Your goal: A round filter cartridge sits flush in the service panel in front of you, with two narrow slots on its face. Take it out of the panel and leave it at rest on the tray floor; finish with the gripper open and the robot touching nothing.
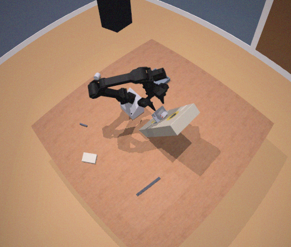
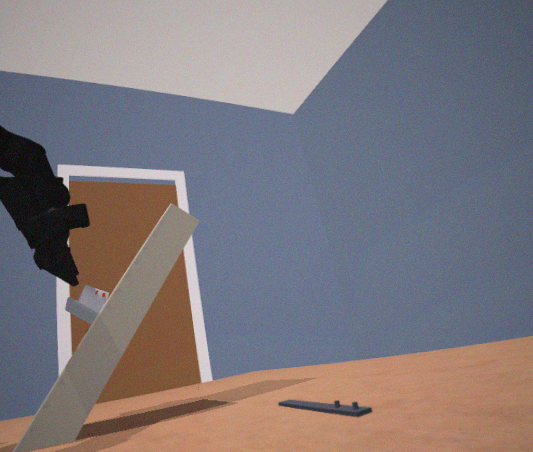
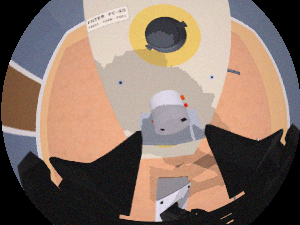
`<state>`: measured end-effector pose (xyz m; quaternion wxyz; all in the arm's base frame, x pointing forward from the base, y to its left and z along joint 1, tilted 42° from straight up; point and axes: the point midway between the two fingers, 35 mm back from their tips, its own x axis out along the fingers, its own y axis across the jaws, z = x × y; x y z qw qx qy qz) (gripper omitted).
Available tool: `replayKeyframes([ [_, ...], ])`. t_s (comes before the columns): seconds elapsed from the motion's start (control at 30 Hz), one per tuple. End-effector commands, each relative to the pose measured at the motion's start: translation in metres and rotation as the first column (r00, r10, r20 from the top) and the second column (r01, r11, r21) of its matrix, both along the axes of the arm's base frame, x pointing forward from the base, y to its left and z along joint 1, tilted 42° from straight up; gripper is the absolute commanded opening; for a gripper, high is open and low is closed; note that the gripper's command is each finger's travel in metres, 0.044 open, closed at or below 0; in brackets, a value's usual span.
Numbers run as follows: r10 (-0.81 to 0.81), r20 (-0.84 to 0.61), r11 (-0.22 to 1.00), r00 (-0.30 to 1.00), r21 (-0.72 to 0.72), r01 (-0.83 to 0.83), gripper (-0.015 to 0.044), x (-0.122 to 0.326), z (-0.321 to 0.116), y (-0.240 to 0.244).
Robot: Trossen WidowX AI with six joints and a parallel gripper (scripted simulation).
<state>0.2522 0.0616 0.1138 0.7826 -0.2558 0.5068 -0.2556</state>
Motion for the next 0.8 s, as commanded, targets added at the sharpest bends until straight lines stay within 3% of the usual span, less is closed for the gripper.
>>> replayKeyframes([
  [0.0, -0.007, -0.009, 1.000, 1.000, 0.002, 0.007, 0.0305, 0.001, -0.007, -0.006],
  [0.77, -0.008, -0.006, 1.000, 1.000, -0.001, 0.008, 0.0305, 0.013, -0.030, -0.031],
])
